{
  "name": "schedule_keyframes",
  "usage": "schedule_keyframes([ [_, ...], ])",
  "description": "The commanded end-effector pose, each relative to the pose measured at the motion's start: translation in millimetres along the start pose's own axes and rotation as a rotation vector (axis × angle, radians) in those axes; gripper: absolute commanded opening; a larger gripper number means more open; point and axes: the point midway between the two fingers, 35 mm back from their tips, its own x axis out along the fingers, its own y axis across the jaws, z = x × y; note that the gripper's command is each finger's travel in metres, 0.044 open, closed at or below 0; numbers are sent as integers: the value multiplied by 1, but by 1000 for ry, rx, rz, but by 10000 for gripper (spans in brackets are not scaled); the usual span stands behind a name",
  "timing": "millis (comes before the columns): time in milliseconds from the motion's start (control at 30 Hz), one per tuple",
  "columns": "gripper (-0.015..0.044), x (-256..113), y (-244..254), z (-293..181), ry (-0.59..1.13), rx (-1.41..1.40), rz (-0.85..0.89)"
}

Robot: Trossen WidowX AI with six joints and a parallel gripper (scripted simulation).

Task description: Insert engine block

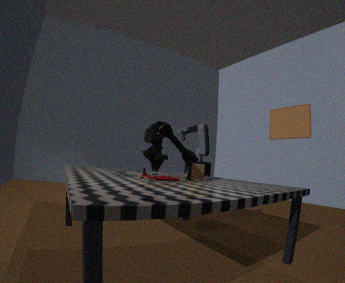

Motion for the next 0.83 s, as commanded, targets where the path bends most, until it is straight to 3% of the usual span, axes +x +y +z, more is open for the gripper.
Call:
schedule_keyframes([
  [0,99,0,0,-1,3,2,3],
  [133,0,0,0,-1,3,2,3],
  [700,0,0,0,-1,3,2,3],
  [800,79,0,0,-1,3,2,3],
])
